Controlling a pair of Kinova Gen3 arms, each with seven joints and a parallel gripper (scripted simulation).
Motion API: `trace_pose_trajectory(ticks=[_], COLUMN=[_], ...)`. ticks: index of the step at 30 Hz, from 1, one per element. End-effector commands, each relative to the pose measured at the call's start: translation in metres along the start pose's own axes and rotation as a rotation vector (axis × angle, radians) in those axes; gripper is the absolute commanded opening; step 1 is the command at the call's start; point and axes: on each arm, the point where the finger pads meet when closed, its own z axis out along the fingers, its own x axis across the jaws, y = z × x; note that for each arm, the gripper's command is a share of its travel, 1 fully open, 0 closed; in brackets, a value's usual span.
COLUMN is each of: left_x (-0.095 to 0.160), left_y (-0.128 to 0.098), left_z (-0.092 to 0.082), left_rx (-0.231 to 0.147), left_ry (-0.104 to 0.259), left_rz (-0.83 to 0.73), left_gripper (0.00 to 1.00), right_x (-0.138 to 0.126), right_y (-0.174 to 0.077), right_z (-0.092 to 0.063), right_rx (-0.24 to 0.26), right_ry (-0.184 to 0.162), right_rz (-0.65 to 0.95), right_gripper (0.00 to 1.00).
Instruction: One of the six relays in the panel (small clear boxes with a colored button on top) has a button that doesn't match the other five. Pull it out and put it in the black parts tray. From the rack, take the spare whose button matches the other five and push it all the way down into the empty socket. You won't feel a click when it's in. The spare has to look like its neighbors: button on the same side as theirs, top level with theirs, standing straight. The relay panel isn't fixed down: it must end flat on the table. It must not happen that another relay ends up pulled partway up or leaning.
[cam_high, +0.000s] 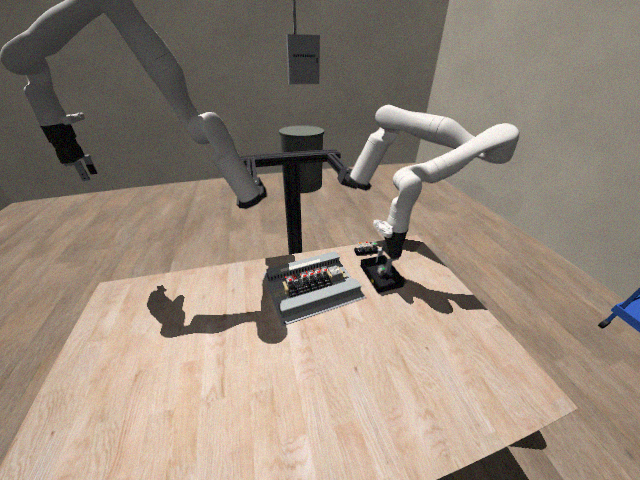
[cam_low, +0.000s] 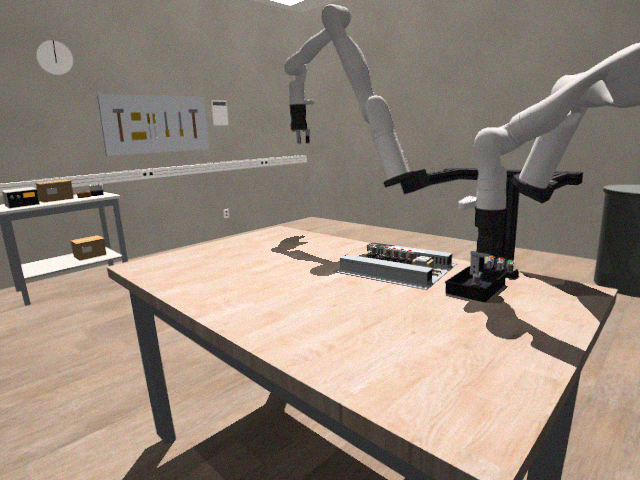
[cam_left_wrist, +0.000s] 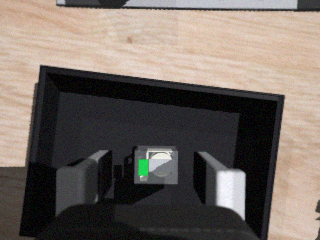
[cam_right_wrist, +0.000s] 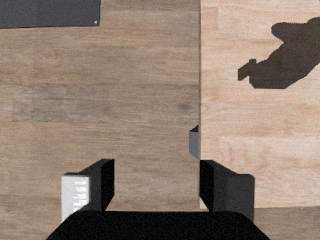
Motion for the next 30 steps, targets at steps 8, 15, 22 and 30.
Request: trace_pose_trajectory(ticks=[8,15,22,30], left_x=[-0.001,-0.001,0.0,0.0], left_y=[0.0,0.0,0.0,0.0], left_z=[-0.014,-0.042,-0.062,-0.073], left_rx=[0.0,0.0,0.0,0.0], left_ry=[-0.001,-0.001,-0.001,-0.001], left_rz=[0.0,0.0,0.0,0.0], left_gripper=[1.0,1.0,1.0,1.0], right_x=[0.0,0.0,0.0,0.0], right_y=[0.0,0.0,0.0,0.0], right_z=[0.0,0.0,0.0,0.0], right_rx=[-0.001,-0.001,-0.001,-0.001], right_ry=[0.0,0.0,0.0,0.0], right_rz=[0.0,0.0,0.0,0.0], right_gripper=[1.0,1.0,1.0,1.0])
